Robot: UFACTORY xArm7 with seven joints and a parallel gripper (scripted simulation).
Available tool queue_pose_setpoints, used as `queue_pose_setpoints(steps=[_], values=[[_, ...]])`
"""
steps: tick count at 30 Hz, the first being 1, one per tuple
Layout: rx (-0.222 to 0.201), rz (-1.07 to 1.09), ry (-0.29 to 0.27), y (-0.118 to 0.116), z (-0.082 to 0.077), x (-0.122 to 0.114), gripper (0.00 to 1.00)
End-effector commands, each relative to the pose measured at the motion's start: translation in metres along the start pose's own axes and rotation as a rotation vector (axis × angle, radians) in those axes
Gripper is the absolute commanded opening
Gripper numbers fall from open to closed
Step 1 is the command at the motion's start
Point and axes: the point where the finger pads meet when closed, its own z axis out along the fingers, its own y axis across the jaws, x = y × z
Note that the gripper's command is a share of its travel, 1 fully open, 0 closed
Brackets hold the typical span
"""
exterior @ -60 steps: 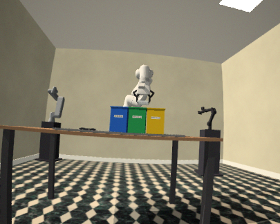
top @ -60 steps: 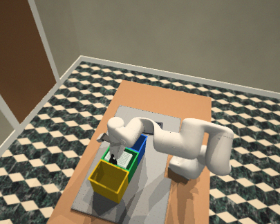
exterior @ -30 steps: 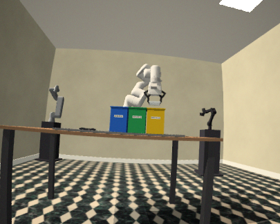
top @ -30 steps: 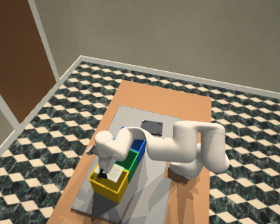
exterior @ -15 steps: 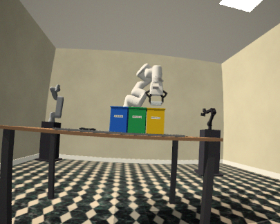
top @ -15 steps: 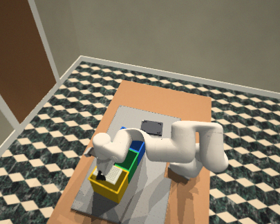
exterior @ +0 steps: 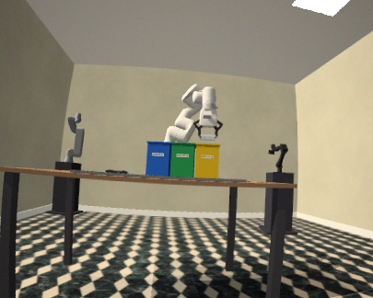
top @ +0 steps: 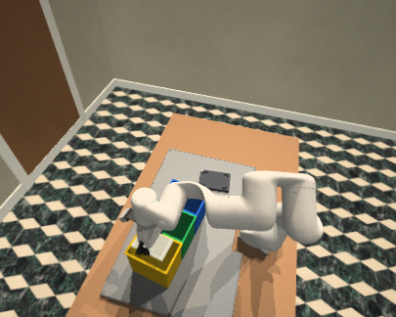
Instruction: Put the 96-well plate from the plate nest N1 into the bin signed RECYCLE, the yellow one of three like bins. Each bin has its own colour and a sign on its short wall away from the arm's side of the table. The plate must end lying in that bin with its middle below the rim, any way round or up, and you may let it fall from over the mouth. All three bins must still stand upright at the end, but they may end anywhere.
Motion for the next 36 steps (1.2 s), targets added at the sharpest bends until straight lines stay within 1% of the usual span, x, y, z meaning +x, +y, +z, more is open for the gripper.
queue_pose_setpoints(steps=[1,9,20,36], values=[[0.002,0.0,0.004,0.0,-0.001,0.001,0.0],[0.002,0.0,0.004,0.0,-0.001,0.001,0.0],[0.002,0.0,0.004,0.0,0.017,0.001,0.0],[0.002,0.0,0.004,0.0,0.017,0.001,0.0]])
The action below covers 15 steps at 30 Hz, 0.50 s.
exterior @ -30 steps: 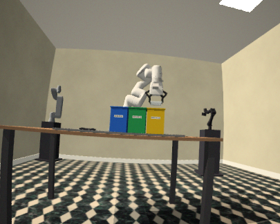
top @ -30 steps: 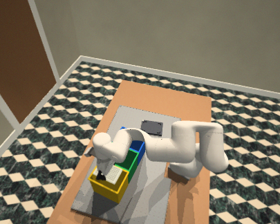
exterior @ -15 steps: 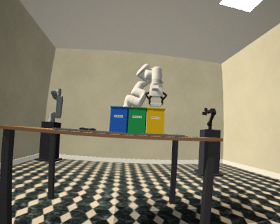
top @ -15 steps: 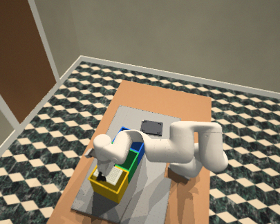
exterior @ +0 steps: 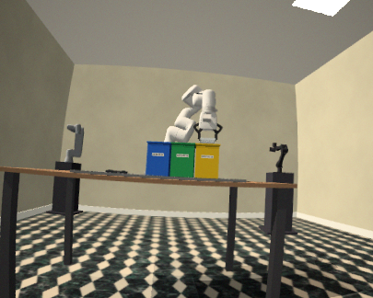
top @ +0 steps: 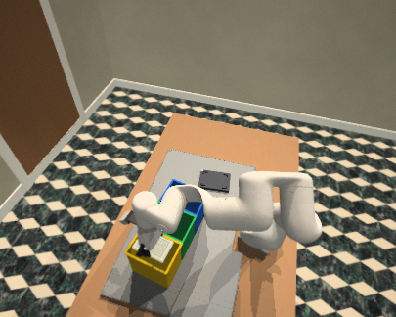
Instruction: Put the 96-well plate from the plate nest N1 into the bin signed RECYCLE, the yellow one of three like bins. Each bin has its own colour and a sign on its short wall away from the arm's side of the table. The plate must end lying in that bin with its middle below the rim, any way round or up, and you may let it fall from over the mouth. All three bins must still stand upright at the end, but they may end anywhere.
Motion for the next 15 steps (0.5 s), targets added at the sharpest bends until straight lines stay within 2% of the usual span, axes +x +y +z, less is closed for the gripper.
queue_pose_setpoints(steps=[1,15], values=[[0.002,0.0,0.003,-0.0003,-0.0014,0.0011,0.0],[0.002,0.0,0.003,-0.0003,0.0001,0.001,0.0]])
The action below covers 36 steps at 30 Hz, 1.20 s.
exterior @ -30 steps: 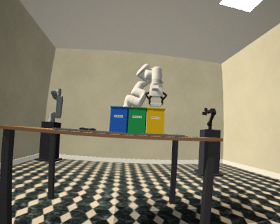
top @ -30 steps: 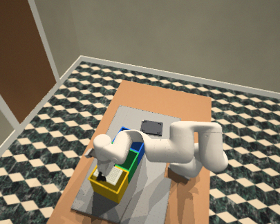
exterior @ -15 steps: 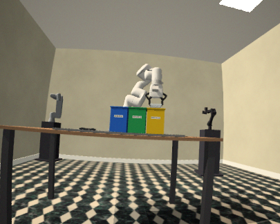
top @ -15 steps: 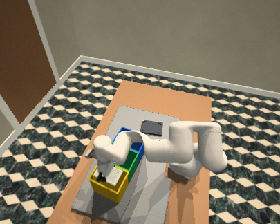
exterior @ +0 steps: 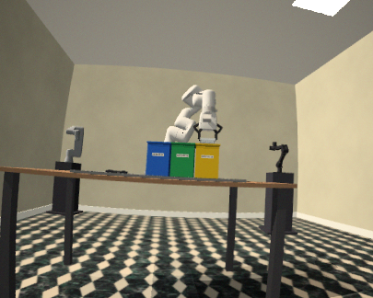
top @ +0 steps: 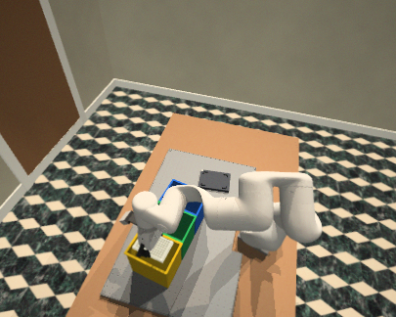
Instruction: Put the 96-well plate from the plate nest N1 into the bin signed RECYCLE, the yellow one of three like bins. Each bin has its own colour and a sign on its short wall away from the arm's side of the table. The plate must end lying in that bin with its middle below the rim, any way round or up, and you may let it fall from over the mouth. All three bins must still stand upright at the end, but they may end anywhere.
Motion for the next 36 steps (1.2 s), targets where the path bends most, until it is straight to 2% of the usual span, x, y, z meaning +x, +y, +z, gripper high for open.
queue_pose_setpoints(steps=[1,36], values=[[0.002,0.0,0.004,-0.0004,-0.0006,0.0011,0.0],[0.002,0.0,0.004,-0.0004,0.0046,0.0011,0.0]])
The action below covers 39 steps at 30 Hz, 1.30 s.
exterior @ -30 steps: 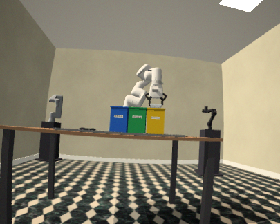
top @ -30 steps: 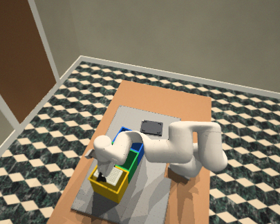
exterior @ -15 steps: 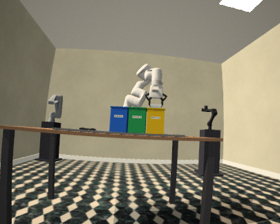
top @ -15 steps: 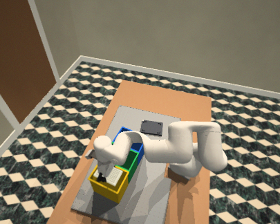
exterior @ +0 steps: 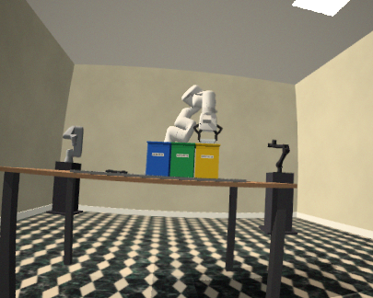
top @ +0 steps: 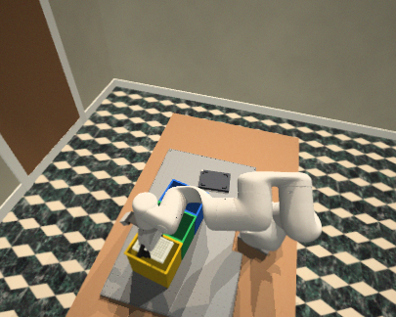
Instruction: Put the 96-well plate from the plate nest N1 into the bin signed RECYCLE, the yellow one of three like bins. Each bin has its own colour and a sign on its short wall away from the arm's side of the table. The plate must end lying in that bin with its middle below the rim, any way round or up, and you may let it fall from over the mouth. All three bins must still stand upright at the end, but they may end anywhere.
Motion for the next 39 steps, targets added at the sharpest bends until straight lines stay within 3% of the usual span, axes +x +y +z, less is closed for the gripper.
queue_pose_setpoints(steps=[1,31,32,39], values=[[0.002,0.0,0.004,-0.0004,-0.0005,0.0011,0.0],[0.002,0.0,0.004,-0.0004,0.0035,0.0011,0.0],[0.002,0.0,0.004,-0.0004,0.0041,0.0011,1.0],[0.002,0.0,0.004,-0.0004,0.0042,0.0011,1.0]])
